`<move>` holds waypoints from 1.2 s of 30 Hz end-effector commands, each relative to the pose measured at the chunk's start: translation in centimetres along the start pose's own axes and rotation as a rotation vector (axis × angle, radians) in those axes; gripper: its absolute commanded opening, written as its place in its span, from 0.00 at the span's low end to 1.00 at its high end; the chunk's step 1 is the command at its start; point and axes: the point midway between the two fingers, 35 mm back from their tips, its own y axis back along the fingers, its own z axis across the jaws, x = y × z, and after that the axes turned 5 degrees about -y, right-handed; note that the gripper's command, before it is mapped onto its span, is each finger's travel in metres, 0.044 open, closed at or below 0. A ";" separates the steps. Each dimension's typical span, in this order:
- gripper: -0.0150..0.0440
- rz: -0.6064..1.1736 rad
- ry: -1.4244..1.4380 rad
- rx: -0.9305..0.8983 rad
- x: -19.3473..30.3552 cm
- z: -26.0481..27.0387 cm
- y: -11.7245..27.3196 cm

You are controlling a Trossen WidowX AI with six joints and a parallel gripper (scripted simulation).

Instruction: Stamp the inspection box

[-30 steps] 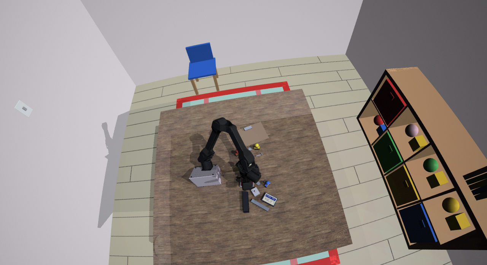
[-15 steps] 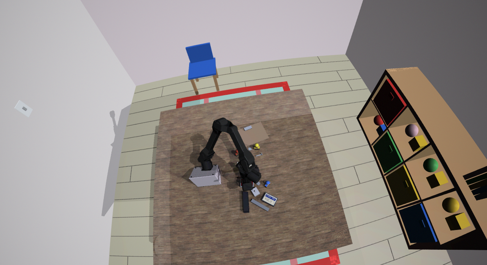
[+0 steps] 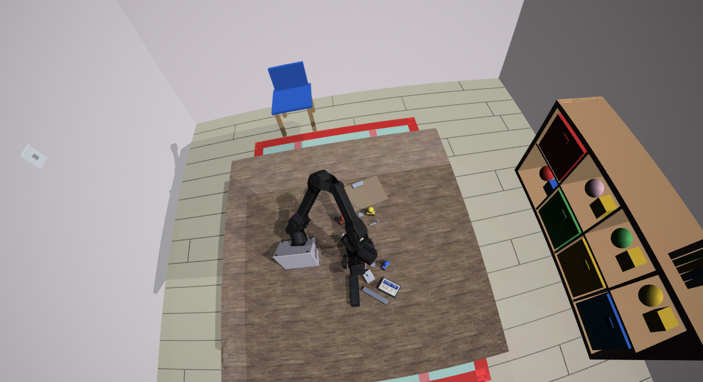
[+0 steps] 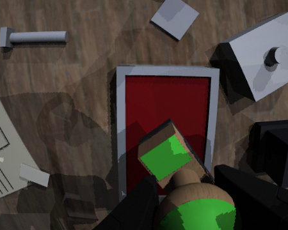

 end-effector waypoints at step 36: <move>0.25 -0.001 -0.008 -0.012 0.2 0.3 -2.7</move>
